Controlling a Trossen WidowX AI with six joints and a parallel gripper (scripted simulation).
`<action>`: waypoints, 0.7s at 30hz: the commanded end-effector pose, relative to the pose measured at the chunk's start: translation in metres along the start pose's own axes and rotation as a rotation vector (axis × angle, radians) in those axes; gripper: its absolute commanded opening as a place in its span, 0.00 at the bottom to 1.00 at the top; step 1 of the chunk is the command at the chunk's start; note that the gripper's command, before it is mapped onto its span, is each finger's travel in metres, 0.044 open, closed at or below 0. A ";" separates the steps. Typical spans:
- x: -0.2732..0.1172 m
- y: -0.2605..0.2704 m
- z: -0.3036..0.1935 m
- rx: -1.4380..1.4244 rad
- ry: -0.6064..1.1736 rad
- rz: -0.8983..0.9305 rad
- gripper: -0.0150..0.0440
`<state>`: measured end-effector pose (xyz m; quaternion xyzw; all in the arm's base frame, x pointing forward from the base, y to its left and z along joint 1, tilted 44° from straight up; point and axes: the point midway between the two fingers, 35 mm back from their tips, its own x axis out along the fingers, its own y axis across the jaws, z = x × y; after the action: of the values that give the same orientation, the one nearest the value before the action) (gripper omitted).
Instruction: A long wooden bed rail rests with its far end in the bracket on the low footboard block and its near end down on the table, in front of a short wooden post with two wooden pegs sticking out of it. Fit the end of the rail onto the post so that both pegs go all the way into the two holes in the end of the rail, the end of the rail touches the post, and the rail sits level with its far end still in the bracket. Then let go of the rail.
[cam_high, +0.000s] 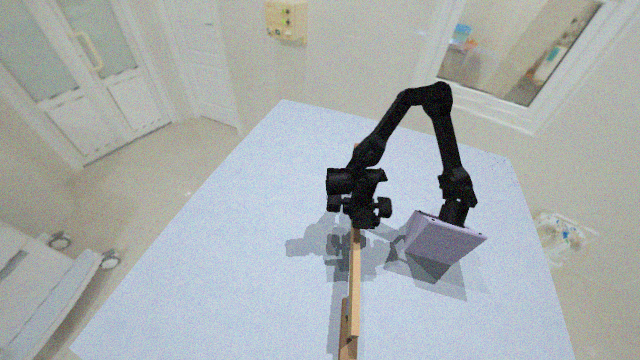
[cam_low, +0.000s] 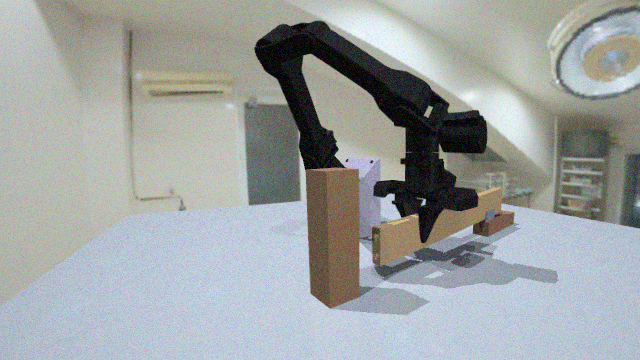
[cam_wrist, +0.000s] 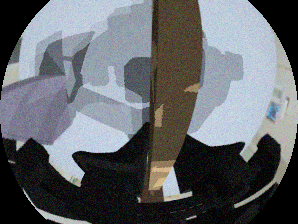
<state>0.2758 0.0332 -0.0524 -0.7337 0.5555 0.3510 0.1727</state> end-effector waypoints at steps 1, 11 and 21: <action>-0.006 -0.003 0.003 0.001 -0.018 -0.009 0.25; -0.011 -0.002 0.003 0.001 -0.018 -0.009 0.25; -0.013 -0.002 0.003 0.001 -0.018 -0.009 0.25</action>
<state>0.2748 0.0402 -0.0456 -0.7340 0.5547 0.3515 0.1732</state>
